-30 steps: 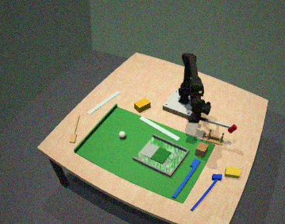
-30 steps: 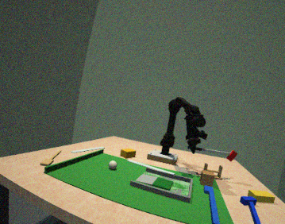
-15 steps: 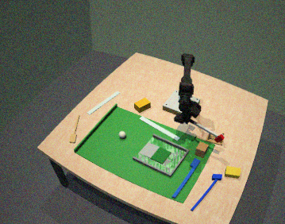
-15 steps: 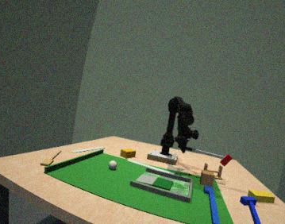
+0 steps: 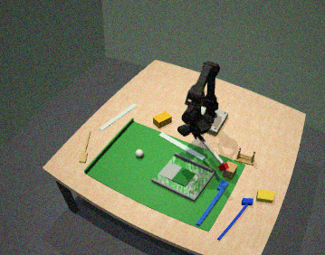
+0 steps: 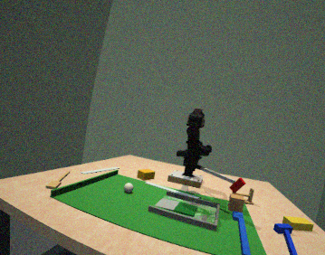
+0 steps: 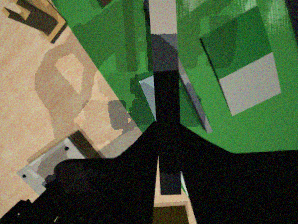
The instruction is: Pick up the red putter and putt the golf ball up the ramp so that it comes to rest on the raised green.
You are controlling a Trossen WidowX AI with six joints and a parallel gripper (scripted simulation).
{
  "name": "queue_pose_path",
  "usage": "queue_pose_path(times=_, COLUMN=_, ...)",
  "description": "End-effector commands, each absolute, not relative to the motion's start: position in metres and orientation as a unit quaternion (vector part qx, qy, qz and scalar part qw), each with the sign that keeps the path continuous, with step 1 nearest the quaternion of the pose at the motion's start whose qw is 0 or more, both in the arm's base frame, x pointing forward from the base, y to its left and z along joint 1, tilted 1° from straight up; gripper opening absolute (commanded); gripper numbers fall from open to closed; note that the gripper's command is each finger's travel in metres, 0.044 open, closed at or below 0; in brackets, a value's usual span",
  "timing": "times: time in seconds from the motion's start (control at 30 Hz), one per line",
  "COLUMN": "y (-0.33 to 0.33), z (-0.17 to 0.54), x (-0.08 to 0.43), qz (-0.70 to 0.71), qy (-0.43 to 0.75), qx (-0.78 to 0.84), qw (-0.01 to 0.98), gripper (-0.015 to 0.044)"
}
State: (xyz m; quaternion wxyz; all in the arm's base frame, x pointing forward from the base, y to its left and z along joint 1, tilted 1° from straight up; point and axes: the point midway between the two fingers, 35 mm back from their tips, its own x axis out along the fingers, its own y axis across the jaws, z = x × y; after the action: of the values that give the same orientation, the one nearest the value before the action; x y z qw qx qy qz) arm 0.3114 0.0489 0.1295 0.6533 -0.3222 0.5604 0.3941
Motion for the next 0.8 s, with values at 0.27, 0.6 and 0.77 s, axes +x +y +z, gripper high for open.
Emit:
queue_pose_path(times=0.27, y=-0.022, z=0.137, x=0.325, qz=0.294, qy=0.611, qx=-0.25, qw=0.691, gripper=0.0)
queue_pose_path(times=0.6, y=-0.077, z=0.138, x=0.323, qz=0.225, qy=0.636, qx=-0.192, qw=0.713, gripper=0.0)
queue_pose_path(times=0.77, y=-0.109, z=0.139, x=0.317, qz=0.181, qy=0.654, qx=-0.157, qw=0.718, gripper=0.0)
